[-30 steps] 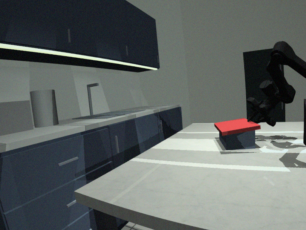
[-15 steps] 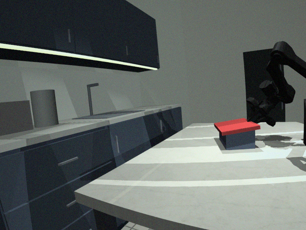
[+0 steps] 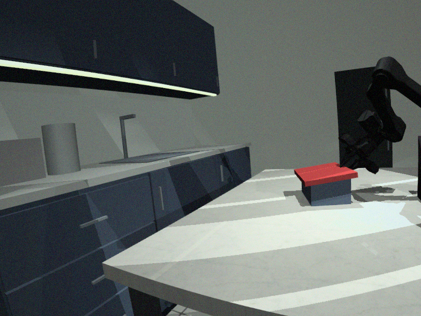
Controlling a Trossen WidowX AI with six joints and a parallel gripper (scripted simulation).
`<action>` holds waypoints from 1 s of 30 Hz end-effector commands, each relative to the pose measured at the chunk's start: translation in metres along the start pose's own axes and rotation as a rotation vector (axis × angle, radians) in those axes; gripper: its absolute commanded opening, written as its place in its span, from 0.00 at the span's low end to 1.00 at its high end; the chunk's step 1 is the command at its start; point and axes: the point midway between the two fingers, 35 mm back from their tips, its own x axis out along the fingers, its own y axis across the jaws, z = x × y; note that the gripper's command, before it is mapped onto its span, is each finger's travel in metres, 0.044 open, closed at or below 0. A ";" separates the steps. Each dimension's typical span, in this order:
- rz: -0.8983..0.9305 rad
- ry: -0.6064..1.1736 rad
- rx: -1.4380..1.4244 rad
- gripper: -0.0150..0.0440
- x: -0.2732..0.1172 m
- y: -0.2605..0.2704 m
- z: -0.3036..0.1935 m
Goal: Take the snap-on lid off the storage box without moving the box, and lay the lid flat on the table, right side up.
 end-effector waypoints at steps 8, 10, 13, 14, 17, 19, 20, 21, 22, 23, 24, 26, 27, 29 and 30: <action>0.000 0.003 -0.004 0.25 0.003 0.002 0.000; 0.000 0.003 -0.004 0.25 0.003 0.002 0.000; 0.000 0.003 -0.004 0.25 0.003 0.002 0.000; 0.000 0.003 -0.004 0.25 0.003 0.002 0.000; 0.000 0.003 -0.004 0.25 0.003 0.002 0.000; 0.000 0.003 -0.004 0.25 0.003 0.002 0.000; 0.000 0.003 -0.004 0.25 0.003 0.002 0.000; 0.000 0.003 -0.004 0.25 0.003 0.002 0.000; 0.000 0.003 -0.004 0.25 0.003 0.002 0.000; 0.000 0.003 -0.004 0.25 0.003 0.002 0.000; 0.001 -0.001 0.009 0.25 0.001 0.001 0.000; 0.011 -0.008 0.062 0.25 0.000 0.002 0.000; 0.017 -0.013 0.100 0.25 -0.001 0.004 0.000; 0.020 -0.014 0.113 0.25 -0.003 0.006 0.000; 0.020 -0.014 0.114 0.25 -0.004 0.007 0.001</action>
